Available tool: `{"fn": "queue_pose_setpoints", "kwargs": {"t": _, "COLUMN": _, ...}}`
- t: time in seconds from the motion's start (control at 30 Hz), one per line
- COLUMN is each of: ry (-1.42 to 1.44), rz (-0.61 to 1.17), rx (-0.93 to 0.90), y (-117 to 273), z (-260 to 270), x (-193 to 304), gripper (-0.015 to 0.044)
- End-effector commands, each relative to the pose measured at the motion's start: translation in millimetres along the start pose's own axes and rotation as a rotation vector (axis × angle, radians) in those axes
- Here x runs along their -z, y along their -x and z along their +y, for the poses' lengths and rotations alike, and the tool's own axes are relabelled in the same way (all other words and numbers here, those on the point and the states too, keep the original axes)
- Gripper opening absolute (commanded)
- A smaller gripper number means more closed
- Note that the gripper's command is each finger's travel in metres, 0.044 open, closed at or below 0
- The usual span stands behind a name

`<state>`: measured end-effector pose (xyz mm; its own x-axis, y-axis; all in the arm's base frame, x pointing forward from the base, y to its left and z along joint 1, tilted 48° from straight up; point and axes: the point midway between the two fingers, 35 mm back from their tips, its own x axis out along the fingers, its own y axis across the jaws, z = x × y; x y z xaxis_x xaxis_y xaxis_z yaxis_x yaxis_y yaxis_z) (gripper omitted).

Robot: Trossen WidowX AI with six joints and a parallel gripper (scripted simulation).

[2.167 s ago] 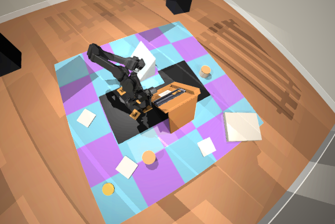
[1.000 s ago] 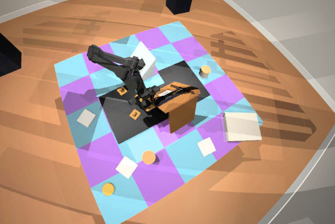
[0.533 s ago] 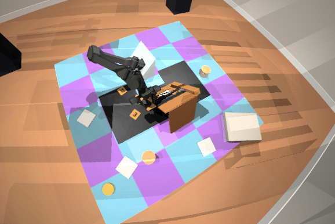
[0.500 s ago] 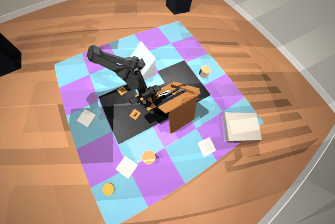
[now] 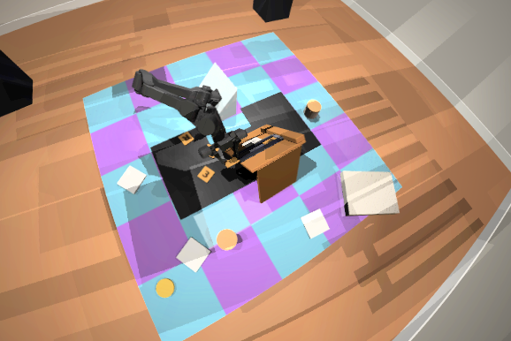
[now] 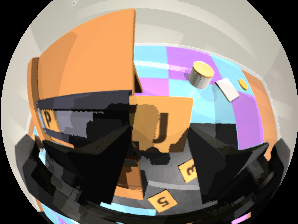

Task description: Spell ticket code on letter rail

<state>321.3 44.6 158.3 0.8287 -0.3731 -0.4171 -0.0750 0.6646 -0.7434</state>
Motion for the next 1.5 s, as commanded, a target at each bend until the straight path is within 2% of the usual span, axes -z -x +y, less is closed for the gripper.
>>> {"fn": "queue_pose_setpoints", "kwargs": {"t": 0.0, "ry": -0.001, "rz": 0.005, "rx": 0.003, "y": -0.6, "z": 3.2, "x": 2.0, "gripper": 0.0000}}
{"fn": "queue_pose_setpoints", "kwargs": {"t": 1.47, "ry": -0.002, "rz": 0.006, "rx": 0.002, "y": -0.7, "z": 25.4, "x": 1.8, "gripper": 0.0000}}
